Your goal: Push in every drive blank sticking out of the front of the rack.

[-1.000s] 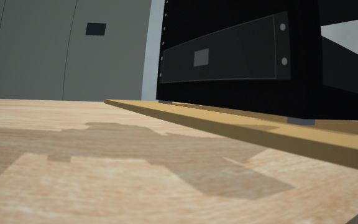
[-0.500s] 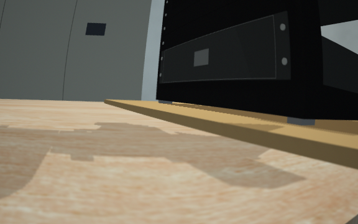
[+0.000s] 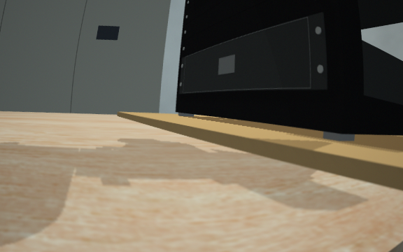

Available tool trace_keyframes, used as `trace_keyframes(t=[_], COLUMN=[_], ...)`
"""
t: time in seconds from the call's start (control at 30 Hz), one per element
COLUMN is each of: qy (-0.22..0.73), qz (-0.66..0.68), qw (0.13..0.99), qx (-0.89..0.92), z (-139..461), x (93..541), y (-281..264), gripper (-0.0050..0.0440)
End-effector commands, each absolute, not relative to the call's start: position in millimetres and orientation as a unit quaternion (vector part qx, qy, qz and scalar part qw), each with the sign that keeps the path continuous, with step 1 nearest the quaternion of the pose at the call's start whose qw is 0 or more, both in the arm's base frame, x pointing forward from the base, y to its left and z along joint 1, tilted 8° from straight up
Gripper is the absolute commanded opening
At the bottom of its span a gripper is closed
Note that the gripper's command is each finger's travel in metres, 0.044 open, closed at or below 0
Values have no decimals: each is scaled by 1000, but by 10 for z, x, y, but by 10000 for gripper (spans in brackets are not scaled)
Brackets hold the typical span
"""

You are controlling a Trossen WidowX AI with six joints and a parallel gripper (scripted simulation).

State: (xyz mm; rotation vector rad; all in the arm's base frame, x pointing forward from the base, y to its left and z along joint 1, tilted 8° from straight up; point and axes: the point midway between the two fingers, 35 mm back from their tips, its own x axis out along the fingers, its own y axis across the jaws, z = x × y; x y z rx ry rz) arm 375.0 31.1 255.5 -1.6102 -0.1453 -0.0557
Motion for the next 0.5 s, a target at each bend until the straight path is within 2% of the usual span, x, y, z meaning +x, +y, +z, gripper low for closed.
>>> trace_keyframes(t=[0.0, 0.47], qy=[-71, -71], qz=[-28, -28], qw=[692, 692], qx=[-718, -718], z=[2623, 2625], x=[3782, 3803], y=[313, 316], gripper=[-50, -50])
